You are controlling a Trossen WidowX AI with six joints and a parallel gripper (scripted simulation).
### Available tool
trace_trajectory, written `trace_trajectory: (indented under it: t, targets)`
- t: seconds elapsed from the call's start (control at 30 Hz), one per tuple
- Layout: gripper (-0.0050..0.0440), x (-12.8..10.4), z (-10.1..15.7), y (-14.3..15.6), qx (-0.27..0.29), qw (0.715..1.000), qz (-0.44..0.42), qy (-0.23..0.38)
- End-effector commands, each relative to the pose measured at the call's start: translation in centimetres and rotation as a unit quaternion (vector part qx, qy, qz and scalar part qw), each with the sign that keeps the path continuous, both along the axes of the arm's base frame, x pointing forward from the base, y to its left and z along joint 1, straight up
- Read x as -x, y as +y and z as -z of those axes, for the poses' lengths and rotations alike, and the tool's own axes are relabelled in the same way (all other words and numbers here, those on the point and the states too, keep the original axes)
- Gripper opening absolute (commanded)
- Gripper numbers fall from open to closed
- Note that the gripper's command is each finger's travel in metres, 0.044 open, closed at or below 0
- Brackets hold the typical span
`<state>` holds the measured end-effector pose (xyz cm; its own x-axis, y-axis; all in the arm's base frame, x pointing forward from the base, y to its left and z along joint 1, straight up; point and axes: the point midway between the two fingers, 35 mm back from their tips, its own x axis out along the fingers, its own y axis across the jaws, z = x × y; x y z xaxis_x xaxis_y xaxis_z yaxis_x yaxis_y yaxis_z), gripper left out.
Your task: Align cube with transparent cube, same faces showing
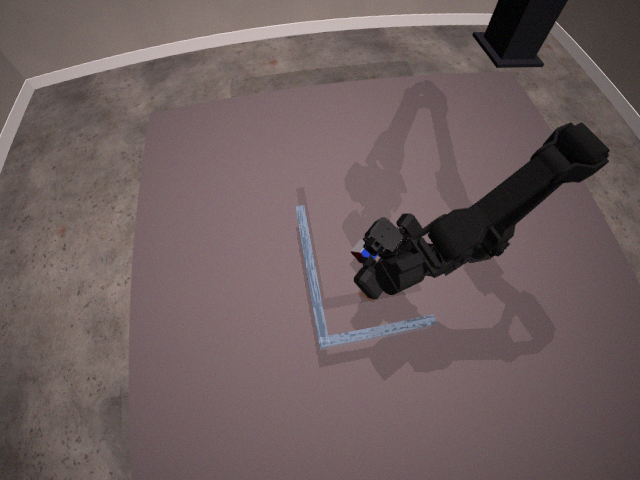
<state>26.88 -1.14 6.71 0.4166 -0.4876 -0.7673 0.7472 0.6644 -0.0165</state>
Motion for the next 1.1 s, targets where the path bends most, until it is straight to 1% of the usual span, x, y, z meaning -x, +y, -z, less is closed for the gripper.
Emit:
trace_trajectory:
  t: [0.0, 0.23, 0.33, 1.07]
  targets:
    - [0.0000, -0.23, 0.37, 0.15, 0.032, 0.999, 0.000, -0.032]
    - [0.0000, 0.11, 1.21, 0.27, 0.100, 0.990, 0.004, -0.103]
    - [0.0000, 0.37, 1.33, 0.30, 0.118, 0.985, 0.006, -0.126]
    - [0.0000, 0.44, 1.35, 0.31, 0.125, 0.983, 0.007, -0.133]
